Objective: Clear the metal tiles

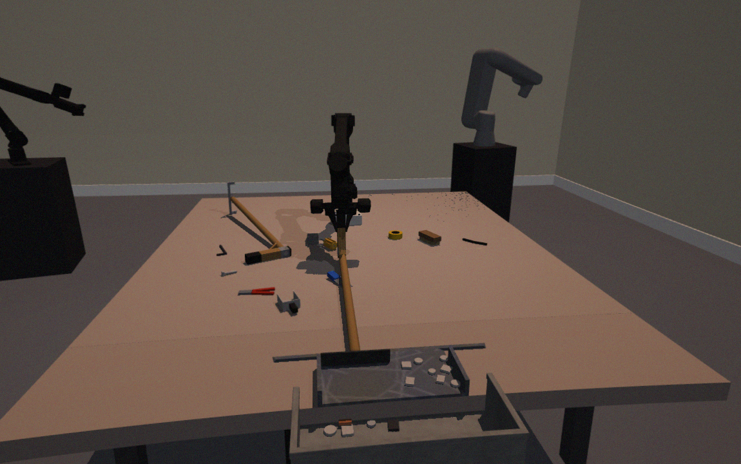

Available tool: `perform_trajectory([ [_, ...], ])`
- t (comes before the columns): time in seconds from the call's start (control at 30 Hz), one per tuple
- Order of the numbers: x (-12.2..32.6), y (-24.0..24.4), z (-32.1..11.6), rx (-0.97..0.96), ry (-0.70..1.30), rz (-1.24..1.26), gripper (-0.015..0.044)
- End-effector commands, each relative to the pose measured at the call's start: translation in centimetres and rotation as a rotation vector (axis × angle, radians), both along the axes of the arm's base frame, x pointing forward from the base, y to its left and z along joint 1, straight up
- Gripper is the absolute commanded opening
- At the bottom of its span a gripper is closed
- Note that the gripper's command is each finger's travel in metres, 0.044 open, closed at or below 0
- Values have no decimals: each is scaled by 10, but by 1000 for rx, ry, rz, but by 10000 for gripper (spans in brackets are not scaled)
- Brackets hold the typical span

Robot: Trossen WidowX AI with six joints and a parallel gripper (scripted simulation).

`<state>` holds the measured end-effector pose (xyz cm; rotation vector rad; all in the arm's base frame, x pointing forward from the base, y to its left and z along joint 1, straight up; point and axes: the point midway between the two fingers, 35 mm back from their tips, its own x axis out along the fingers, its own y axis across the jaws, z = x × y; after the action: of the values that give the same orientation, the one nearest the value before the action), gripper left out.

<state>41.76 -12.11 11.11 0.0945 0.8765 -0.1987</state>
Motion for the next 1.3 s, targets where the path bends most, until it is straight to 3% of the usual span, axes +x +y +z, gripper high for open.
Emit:
perform_trajectory([
  [0.0,-4,1,5,-3,-18,3,0],
  [1.27,-52,13,-2,-4,-20,3,0],
])
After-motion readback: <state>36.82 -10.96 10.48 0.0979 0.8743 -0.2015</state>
